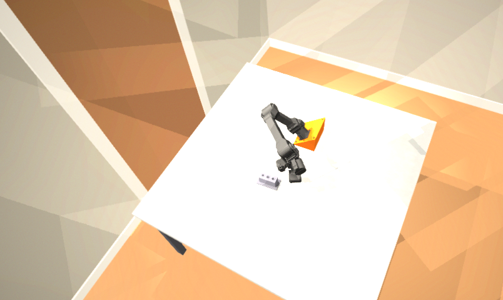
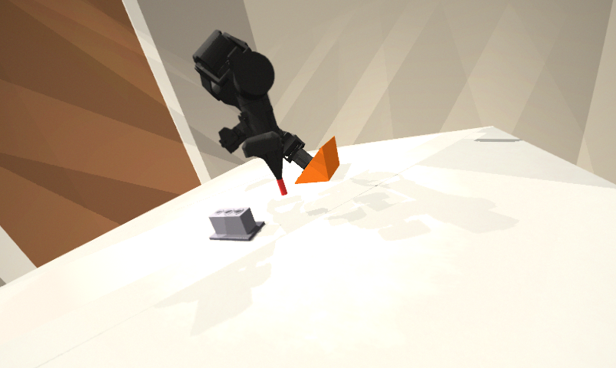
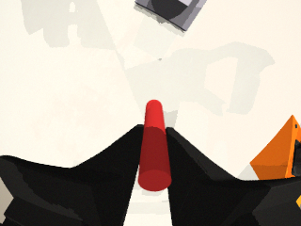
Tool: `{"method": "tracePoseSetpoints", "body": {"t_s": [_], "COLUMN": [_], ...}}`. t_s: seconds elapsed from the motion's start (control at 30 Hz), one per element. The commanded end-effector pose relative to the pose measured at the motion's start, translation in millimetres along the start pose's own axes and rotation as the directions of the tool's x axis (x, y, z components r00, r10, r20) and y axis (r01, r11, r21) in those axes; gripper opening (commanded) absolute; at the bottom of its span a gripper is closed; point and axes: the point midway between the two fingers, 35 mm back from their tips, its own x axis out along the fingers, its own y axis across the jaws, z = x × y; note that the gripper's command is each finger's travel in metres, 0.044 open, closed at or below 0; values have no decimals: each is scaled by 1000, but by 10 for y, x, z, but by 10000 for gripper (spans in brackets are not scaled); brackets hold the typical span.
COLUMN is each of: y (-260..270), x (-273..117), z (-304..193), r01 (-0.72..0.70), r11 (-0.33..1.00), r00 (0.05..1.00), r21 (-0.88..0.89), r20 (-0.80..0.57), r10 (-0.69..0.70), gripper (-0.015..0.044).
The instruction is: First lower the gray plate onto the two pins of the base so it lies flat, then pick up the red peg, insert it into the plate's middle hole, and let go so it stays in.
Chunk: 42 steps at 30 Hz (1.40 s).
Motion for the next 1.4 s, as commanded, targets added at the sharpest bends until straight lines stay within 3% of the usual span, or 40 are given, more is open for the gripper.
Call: {"method": "tracePoseSetpoints", "body": {"t_s": [0.0, 1.37], "y": [18, -196], "x": [-25, -33], "z": [139, 1387], "r01": [-7, 14], "r11": [1000, 1000], "r00": [1000, 999], "r21": [2, 10], "r20": [4, 40], "r10": [7, -15], "gripper": [0, 0]}}
